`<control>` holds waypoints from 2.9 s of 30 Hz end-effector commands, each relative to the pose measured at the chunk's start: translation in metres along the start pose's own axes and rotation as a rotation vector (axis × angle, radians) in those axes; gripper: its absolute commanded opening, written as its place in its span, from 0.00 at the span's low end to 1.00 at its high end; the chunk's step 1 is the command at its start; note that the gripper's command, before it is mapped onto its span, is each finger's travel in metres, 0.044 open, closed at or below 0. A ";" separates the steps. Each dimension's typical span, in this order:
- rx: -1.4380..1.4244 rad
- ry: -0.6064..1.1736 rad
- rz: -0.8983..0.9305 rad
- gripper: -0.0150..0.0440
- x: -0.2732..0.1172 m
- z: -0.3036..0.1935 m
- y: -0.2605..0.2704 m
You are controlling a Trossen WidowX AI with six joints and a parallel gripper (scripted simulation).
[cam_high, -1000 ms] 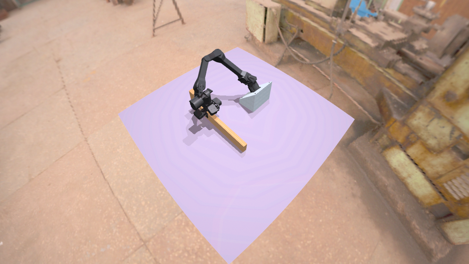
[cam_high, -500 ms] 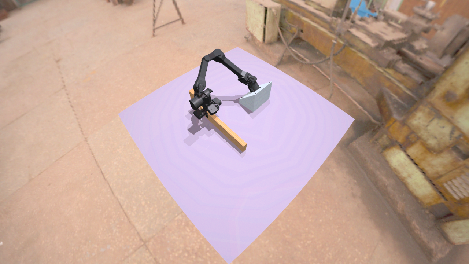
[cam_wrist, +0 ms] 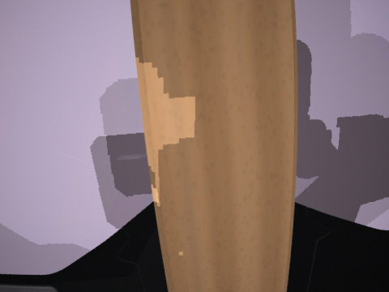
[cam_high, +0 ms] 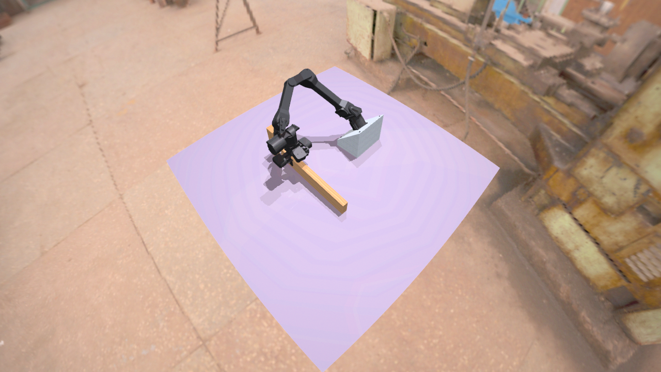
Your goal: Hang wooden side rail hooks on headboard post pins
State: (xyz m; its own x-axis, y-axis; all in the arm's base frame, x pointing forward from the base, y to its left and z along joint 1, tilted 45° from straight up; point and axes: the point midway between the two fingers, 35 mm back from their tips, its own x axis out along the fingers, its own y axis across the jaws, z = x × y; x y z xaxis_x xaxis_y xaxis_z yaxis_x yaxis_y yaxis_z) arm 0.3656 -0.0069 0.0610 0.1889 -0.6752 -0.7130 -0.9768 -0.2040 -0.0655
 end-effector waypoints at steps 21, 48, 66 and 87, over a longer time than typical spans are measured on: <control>0.000 0.003 -0.008 0.25 -0.003 -0.005 -0.002; 0.000 0.003 -0.008 0.25 -0.003 -0.008 -0.001; 0.000 0.003 -0.008 0.25 -0.003 -0.010 -0.001; 0.000 0.003 -0.008 0.25 -0.003 -0.012 -0.001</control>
State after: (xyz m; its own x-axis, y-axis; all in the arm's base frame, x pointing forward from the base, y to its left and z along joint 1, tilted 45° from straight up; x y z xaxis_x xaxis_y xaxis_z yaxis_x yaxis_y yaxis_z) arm 0.3664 -0.0135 0.0674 0.1893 -0.6752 -0.7129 -0.9766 -0.2048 -0.0653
